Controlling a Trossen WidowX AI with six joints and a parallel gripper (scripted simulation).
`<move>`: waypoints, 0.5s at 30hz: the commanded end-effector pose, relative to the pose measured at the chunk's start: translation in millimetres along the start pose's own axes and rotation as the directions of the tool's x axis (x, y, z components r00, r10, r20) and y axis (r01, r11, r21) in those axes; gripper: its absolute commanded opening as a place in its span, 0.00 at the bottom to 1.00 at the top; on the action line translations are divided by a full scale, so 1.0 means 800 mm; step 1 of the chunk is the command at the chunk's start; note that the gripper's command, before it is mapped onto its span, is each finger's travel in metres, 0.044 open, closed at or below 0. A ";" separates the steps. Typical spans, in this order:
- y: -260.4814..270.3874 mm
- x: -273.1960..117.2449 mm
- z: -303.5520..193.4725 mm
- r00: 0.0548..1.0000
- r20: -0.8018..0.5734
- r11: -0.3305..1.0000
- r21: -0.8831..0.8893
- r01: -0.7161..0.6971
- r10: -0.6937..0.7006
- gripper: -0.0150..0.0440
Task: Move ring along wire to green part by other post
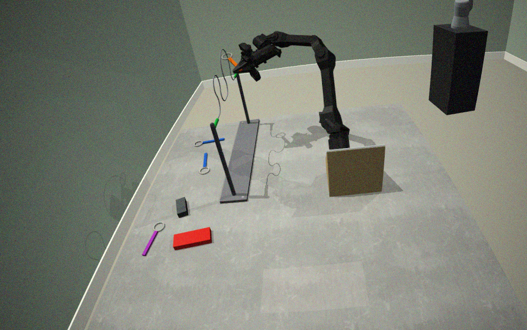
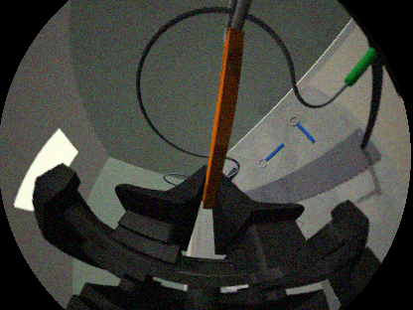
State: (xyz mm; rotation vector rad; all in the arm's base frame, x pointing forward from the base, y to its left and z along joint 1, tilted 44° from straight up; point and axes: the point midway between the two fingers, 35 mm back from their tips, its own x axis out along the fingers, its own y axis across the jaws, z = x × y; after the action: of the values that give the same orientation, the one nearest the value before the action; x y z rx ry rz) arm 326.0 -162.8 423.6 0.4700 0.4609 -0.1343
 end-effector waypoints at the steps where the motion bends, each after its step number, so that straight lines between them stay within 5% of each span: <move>1: -0.001 0.000 -0.001 1.000 0.002 0.998 -0.050 0.031 -0.031 0.00; 15: -0.009 0.000 0.000 0.991 0.028 0.970 -0.205 0.133 -0.130 0.00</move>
State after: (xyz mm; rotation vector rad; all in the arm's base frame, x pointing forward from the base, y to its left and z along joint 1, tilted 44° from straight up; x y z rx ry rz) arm 324.9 -168.8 420.3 0.2810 0.4853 -0.2016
